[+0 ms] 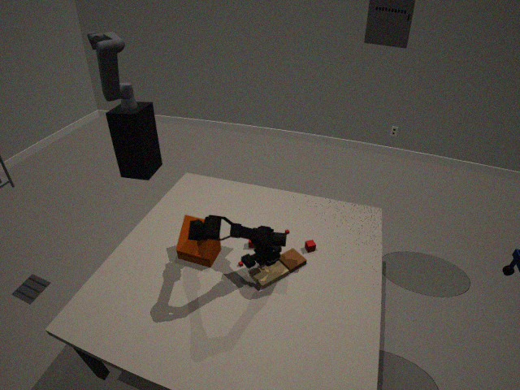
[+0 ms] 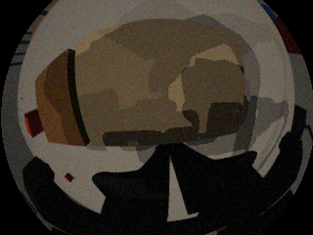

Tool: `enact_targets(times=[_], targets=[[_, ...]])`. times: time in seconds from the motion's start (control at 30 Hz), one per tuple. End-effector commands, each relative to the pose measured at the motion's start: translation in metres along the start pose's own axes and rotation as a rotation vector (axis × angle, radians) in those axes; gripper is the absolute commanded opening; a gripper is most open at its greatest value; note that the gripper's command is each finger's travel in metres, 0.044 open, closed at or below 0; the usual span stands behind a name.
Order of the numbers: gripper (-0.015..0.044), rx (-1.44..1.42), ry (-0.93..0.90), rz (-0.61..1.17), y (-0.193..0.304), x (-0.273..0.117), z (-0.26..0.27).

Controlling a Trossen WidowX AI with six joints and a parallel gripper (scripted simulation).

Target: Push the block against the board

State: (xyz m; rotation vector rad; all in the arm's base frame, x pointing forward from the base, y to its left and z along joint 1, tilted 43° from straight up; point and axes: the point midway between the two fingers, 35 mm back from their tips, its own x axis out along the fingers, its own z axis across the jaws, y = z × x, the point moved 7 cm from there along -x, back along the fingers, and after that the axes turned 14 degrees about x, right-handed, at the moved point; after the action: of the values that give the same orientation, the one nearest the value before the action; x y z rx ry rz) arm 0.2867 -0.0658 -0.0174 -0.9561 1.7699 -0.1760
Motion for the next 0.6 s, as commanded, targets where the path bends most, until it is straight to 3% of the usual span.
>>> enact_targets(times=[0.0, 0.57], targets=[[0.0000, 0.003, -0.003, -0.007, -0.005, -0.001, 0.002], [0.0000, 0.003, -0.004, -0.005, 0.021, -0.001, -0.003]])
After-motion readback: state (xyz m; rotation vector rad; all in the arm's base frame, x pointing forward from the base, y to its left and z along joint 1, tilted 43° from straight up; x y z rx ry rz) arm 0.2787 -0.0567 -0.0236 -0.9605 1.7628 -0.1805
